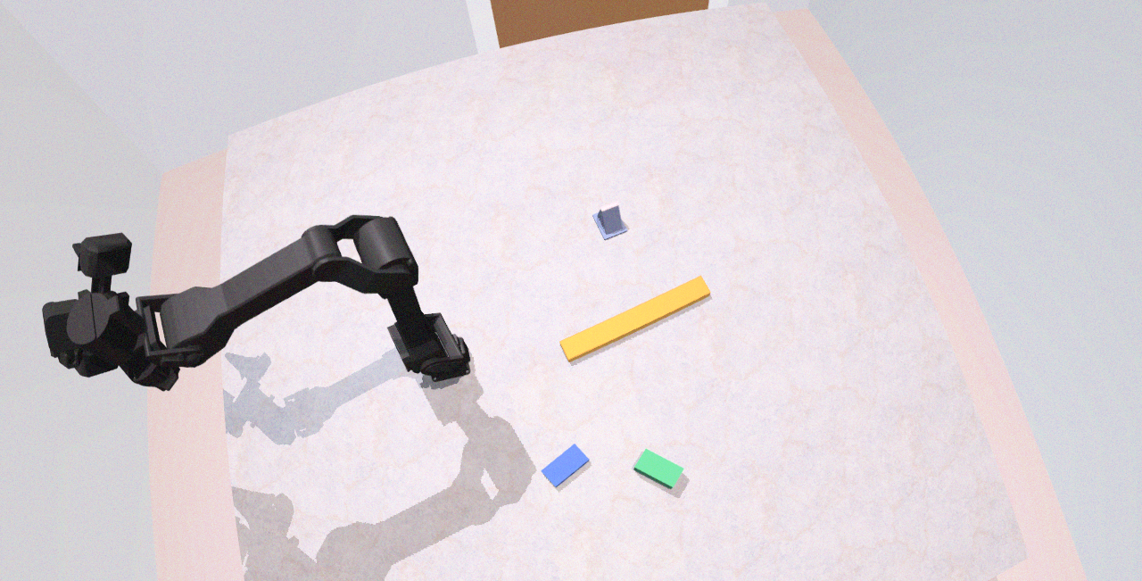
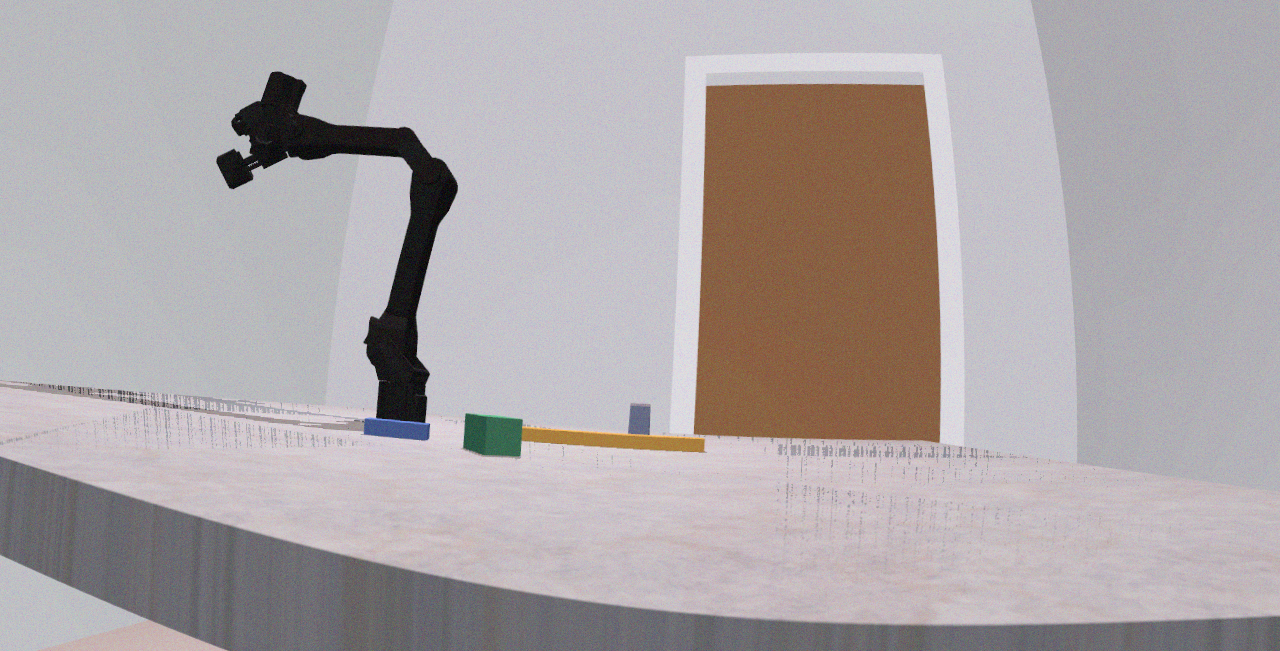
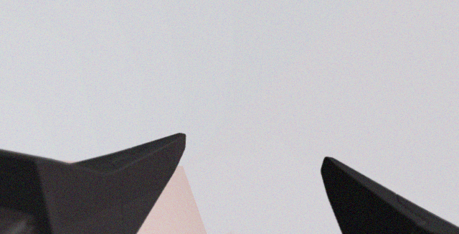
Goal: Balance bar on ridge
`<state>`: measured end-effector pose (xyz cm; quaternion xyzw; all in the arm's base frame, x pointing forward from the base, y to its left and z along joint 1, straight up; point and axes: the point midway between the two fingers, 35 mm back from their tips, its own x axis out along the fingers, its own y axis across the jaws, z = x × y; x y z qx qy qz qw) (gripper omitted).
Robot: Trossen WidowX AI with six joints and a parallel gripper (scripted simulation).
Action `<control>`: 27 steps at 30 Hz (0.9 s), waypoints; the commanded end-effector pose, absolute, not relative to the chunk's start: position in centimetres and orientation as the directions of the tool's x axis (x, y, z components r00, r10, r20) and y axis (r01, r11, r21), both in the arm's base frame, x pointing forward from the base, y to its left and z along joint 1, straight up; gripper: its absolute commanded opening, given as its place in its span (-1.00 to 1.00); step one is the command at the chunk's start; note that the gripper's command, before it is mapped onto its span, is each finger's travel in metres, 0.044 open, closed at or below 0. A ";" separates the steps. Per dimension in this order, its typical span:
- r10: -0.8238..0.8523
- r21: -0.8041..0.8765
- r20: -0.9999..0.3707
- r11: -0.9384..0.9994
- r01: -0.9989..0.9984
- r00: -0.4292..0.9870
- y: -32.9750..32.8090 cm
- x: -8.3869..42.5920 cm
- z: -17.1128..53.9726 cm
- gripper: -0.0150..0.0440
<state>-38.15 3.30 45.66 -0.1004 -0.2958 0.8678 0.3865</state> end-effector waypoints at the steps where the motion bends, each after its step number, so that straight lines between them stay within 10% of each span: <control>1: 0.729 -0.593 0.054 -0.527 -0.609 -0.683 3.3 -38.2 45.6 0.78; 27: 0.323 -0.713 -0.057 -0.676 -0.188 -0.945 -11.4 -39.0 41.4 0.58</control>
